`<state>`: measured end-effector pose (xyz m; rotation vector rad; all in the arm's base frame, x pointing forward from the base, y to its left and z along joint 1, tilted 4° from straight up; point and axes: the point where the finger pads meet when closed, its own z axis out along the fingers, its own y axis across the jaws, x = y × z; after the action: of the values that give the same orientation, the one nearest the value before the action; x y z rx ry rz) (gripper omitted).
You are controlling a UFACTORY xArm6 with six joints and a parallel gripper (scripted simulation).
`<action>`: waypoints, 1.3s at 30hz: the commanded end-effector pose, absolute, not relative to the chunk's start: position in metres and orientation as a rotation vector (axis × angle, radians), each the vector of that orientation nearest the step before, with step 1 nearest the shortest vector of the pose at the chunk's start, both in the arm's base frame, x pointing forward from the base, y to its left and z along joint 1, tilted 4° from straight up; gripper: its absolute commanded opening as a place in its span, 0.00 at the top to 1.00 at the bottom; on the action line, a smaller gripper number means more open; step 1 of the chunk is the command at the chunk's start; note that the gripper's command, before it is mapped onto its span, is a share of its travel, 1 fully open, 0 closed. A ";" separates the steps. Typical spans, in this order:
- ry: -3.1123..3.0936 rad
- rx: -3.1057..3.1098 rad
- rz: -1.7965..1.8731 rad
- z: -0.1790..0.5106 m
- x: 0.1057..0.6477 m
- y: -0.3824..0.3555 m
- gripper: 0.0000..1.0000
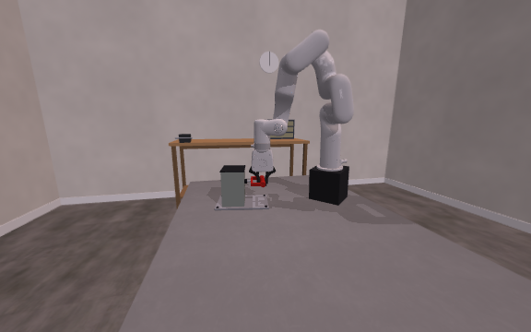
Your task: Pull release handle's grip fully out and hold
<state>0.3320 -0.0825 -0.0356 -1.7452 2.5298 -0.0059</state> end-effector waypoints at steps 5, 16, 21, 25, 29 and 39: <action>2.528 -1.744 -0.010 -0.035 0.333 -0.083 1.00; 2.528 -1.744 -0.010 -0.035 0.333 -0.083 1.00; 2.528 -1.744 -0.010 -0.035 0.333 -0.083 1.00; 2.528 -1.744 -0.010 -0.035 0.333 -0.083 1.00; 2.528 -1.744 -0.010 -0.035 0.332 -0.082 1.00; 2.528 -1.744 -0.010 -0.035 0.318 -0.077 1.00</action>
<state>0.3238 -0.0793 -0.0356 -1.7444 2.5292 -0.0111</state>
